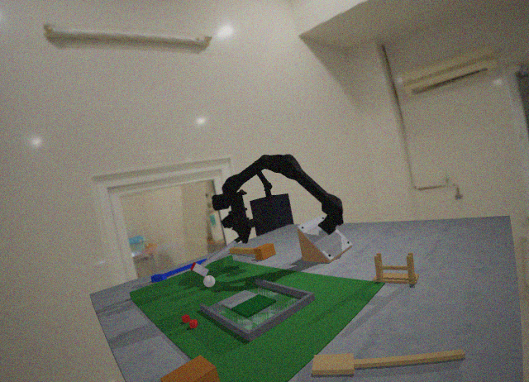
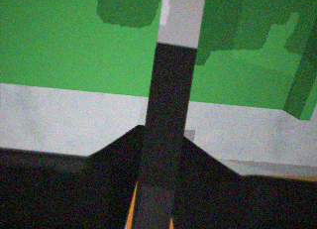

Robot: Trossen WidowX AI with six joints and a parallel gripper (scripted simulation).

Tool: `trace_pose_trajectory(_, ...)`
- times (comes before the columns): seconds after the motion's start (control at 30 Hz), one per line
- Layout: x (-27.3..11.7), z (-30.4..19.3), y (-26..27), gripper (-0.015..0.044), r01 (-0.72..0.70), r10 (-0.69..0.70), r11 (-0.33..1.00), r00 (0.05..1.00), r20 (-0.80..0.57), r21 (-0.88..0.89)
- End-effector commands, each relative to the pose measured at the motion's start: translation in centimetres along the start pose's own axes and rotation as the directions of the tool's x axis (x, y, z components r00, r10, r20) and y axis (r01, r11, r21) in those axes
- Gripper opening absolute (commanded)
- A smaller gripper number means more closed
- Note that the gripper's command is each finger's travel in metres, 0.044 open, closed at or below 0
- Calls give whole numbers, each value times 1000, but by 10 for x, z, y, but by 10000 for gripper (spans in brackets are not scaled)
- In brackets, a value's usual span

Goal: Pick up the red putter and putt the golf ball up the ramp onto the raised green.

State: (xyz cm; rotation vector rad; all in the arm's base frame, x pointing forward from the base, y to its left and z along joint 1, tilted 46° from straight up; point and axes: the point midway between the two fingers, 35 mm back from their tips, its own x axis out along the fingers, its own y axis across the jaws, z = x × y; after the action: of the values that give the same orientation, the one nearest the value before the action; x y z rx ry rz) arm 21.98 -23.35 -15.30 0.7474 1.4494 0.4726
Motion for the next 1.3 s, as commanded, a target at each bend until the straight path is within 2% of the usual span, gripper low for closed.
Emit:
trace_pose_trajectory(0.0, 6, 1, 1, 0, -4, 4, 1000, 1000, 8, 5)
trace_pose_trajectory(0.4, 24, 0, 1, 0, -5, 5, 1000, 1000, 8, 4)
trace_pose_trajectory(0.73, 21, 1, 1, 0, -1, 1, 1000, 1000, -2, -3)
trace_pose_trajectory(1.27, 24, 0, -29, 0, -2, 2, 1000, 1000, 9, 4)
